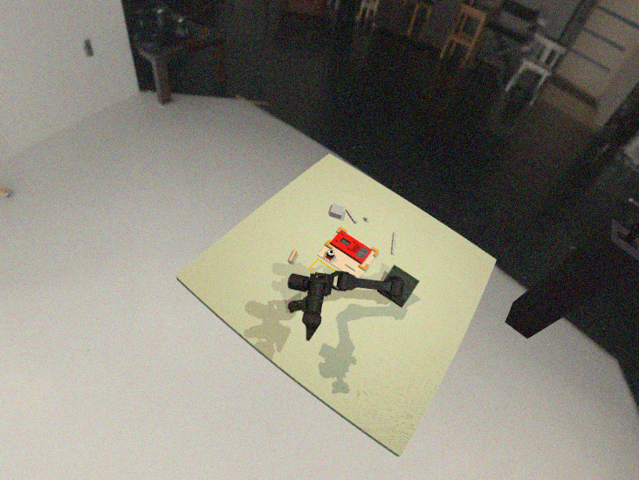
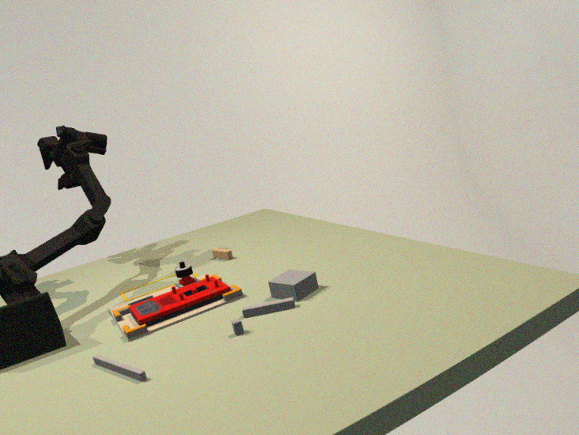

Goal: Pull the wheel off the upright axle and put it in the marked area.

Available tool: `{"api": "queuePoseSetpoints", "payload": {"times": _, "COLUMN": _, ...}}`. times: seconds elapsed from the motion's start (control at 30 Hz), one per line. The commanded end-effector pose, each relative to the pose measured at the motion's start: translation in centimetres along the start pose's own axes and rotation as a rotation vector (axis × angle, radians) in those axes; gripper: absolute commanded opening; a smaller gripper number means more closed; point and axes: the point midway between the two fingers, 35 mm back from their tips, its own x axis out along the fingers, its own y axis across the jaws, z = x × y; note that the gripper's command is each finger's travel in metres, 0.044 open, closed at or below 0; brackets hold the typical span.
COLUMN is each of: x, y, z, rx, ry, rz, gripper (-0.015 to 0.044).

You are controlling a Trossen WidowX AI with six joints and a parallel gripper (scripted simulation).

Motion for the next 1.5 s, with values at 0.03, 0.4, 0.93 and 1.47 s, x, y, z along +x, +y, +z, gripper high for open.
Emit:
{"api": "queuePoseSetpoints", "payload": {"times": 0.03, "x": 0.2, "y": 0.4, "z": -0.4, "rx": -0.001, "ry": 0.006, "rz": 0.015, "gripper": 0.0348}}
{"api": "queuePoseSetpoints", "payload": {"times": 0.4, "x": 2.3, "y": 7.7, "z": -9.1, "rx": -0.143, "ry": 0.146, "rz": 0.268, "gripper": 0.0300}}
{"api": "queuePoseSetpoints", "payload": {"times": 0.93, "x": -3.0, "y": 17.0, "z": -25.1, "rx": -0.445, "ry": 0.416, "rz": 0.736, "gripper": 0.0300}}
{"api": "queuePoseSetpoints", "payload": {"times": 1.47, "x": -15.1, "y": 19.5, "z": -35.9, "rx": -0.551, "ry": 0.708, "rz": 1.174, "gripper": 0.0300}}
